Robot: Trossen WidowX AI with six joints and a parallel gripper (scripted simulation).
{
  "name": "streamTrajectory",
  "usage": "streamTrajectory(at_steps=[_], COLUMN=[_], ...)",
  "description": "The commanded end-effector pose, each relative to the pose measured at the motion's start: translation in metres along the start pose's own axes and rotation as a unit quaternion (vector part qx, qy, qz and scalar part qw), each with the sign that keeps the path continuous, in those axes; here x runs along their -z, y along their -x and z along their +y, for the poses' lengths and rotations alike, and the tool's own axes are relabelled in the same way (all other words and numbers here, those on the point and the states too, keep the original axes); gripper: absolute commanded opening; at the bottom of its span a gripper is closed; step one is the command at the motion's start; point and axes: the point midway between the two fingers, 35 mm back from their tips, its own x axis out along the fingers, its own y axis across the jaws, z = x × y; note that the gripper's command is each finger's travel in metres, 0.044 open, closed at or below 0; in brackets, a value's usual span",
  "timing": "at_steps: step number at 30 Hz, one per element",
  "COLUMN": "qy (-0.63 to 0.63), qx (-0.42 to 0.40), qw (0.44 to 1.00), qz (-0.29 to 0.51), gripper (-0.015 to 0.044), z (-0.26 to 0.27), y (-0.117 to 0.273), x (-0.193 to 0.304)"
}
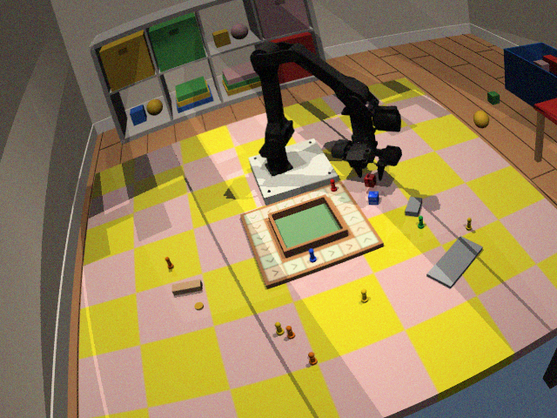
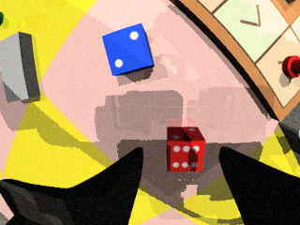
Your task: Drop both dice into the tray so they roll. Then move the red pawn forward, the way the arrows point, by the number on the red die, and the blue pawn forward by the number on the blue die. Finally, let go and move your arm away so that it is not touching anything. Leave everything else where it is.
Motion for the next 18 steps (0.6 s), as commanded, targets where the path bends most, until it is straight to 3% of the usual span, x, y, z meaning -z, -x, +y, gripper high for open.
streamTrajectory(at_steps=[1,5,11,18], qy=[0.0,0.0,0.0,0.0], qx=[0.004,0.004,0.004,0.004], qw=[1.0,1.0,1.0,1.0], qz=[0.002,0.002,0.002,0.002], gripper=[0.0275,0.0275,0.0118,0.0071], z=[-0.0016,-0.0019,-0.0019,-0.0019], y=[-0.0081,-0.0119,-0.0119,-0.0119], x=[0.0005,0.0005,0.0005,0.0005])
